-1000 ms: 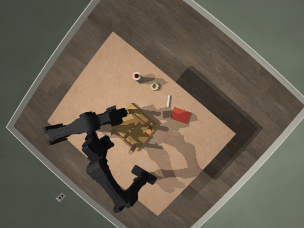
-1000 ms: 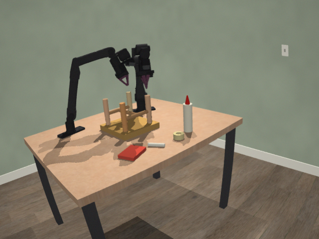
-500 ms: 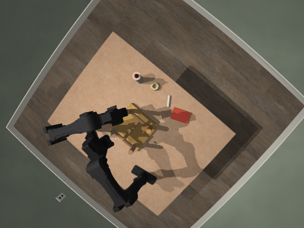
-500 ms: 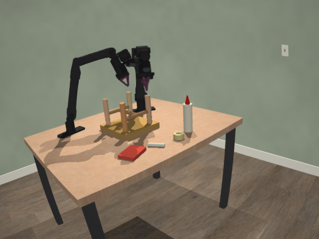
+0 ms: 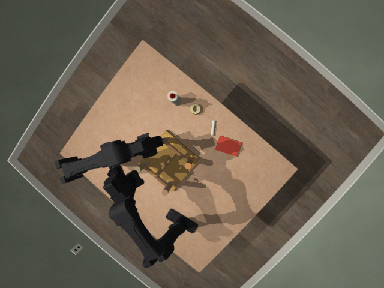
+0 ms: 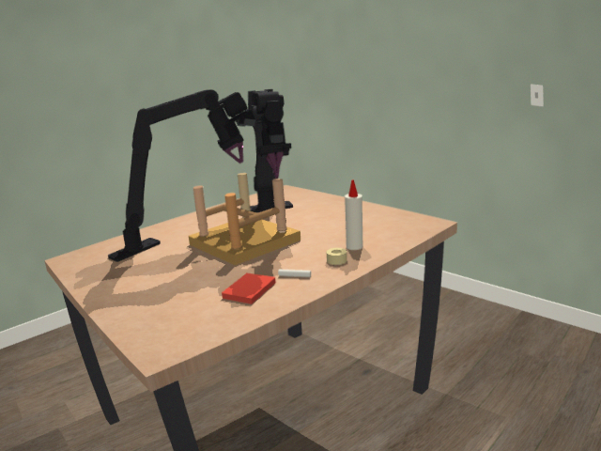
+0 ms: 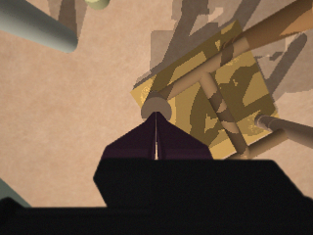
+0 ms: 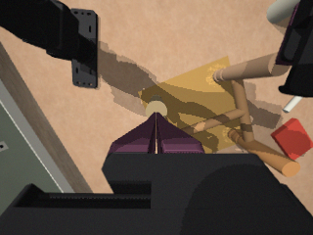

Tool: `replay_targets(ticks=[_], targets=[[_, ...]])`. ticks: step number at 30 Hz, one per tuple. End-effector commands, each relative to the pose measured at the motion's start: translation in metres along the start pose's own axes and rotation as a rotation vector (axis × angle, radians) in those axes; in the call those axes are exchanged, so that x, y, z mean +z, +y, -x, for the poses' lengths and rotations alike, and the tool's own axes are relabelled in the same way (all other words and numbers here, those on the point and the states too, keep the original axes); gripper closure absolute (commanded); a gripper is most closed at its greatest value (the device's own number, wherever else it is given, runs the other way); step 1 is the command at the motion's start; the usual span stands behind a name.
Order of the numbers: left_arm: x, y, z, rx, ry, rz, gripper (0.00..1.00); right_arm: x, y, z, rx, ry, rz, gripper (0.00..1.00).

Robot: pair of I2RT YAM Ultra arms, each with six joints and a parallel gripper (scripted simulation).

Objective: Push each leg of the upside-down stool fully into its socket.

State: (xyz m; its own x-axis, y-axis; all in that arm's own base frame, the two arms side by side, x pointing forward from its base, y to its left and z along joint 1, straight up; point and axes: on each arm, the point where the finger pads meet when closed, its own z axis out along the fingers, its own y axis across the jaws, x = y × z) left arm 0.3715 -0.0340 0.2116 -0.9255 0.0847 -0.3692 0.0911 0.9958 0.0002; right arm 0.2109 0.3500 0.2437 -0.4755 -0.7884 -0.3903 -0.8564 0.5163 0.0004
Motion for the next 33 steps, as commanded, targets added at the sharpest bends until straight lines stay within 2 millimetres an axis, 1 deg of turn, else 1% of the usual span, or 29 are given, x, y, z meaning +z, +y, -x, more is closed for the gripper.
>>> replay_targets(ticks=[1, 2, 3, 8, 11, 13, 17, 24, 28, 33], targets=[[-0.018, 0.004, 0.012, -0.005, -0.081, 0.006, 1.00, -0.012, -0.003, 0.005, 0.000, -0.033, -0.009, 1.00], [-0.016, 0.004, 0.012, -0.005, -0.074, 0.006, 1.00, -0.012, -0.003, 0.005, 0.000, -0.033, -0.009, 1.00], [-0.015, 0.004, 0.011, -0.005, -0.071, 0.005, 1.00, -0.007, -0.003, -0.002, 0.000, -0.025, -0.009, 1.00], [-0.016, 0.004, 0.010, -0.005, -0.068, 0.005, 1.00, 0.002, -0.003, -0.004, -0.001, -0.023, -0.010, 1.00], [-0.016, 0.004, 0.009, -0.005, -0.065, 0.005, 1.00, 0.001, -0.003, -0.005, -0.001, -0.032, -0.010, 1.00], [-0.016, 0.004, 0.009, -0.005, -0.065, 0.005, 1.00, 0.008, -0.003, -0.007, -0.001, -0.023, -0.010, 1.00], [-0.016, 0.004, 0.009, -0.005, -0.065, 0.005, 1.00, 0.008, -0.003, -0.008, -0.001, -0.031, -0.010, 1.00], [-0.016, 0.004, 0.009, -0.005, -0.065, 0.005, 1.00, 0.019, -0.003, -0.012, -0.002, -0.024, -0.010, 1.00], [-0.016, 0.004, 0.009, -0.005, -0.065, 0.005, 1.00, 0.012, -0.003, -0.009, -0.002, -0.045, -0.010, 1.00], [-0.016, 0.004, 0.009, -0.005, -0.065, 0.005, 1.00, 0.020, -0.001, -0.010, -0.004, -0.022, -0.005, 1.00]])
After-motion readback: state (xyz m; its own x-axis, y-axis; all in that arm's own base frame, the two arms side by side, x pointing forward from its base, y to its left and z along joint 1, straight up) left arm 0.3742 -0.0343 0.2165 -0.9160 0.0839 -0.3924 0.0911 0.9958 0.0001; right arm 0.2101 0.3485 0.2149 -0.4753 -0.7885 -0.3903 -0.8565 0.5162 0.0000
